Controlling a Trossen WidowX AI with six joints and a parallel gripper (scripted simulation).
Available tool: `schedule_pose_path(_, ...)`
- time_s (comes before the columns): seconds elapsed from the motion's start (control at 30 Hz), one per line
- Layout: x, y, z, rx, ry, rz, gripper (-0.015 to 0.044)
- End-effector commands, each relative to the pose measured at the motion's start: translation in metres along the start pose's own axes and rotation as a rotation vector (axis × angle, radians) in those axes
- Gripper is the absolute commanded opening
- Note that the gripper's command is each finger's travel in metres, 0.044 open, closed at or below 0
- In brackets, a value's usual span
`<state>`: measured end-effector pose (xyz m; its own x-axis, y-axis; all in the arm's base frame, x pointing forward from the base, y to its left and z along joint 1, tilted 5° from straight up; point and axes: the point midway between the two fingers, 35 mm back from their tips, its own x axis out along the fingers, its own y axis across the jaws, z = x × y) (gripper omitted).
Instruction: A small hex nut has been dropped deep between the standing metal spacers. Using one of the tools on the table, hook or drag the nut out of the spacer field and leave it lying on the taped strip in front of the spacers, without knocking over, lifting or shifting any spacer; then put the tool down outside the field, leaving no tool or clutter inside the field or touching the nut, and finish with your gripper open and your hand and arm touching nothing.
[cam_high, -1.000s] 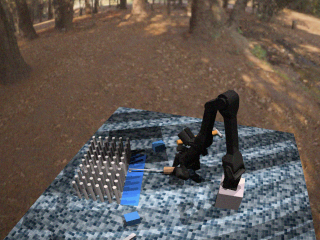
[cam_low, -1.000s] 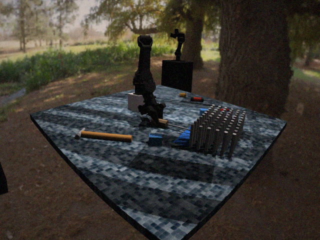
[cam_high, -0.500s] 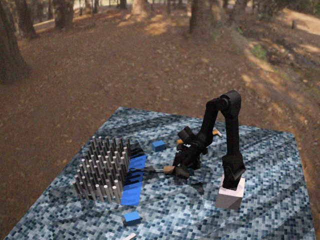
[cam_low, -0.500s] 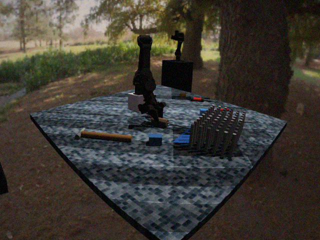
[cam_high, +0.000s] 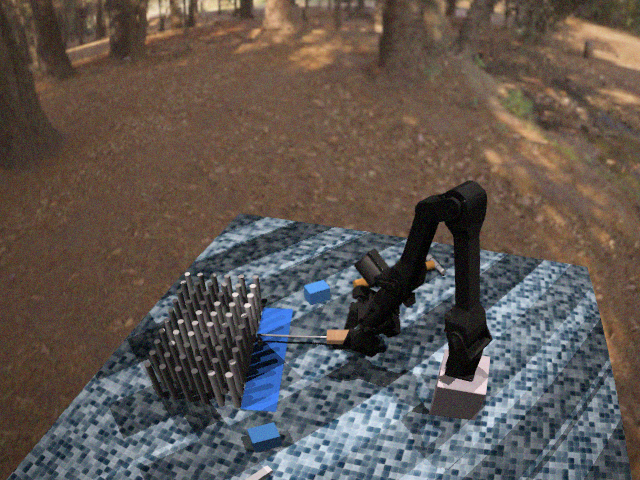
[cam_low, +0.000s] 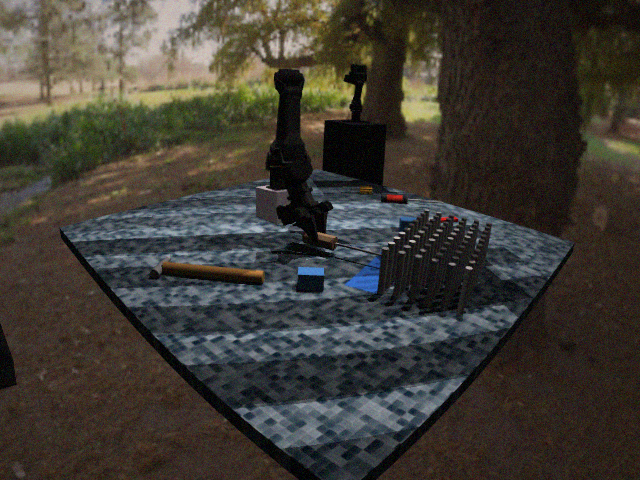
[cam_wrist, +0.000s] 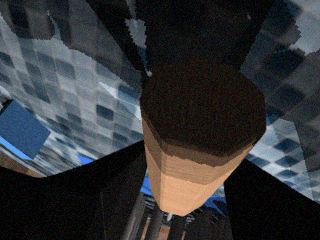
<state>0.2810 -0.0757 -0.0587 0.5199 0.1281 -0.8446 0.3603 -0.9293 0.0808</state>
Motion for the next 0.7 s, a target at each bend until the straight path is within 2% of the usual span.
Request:
schedule_pose_path(0.0,-0.002,0.002,-0.004,-0.003,0.011,0.001,0.0000)
schedule_pose_path(0.43,-0.032,0.001,0.027,-0.004,0.007,0.000,0.0000)
schedule_pose_path(0.67,-0.045,0.011,0.011,-0.005,0.008,0.001,0.0000)
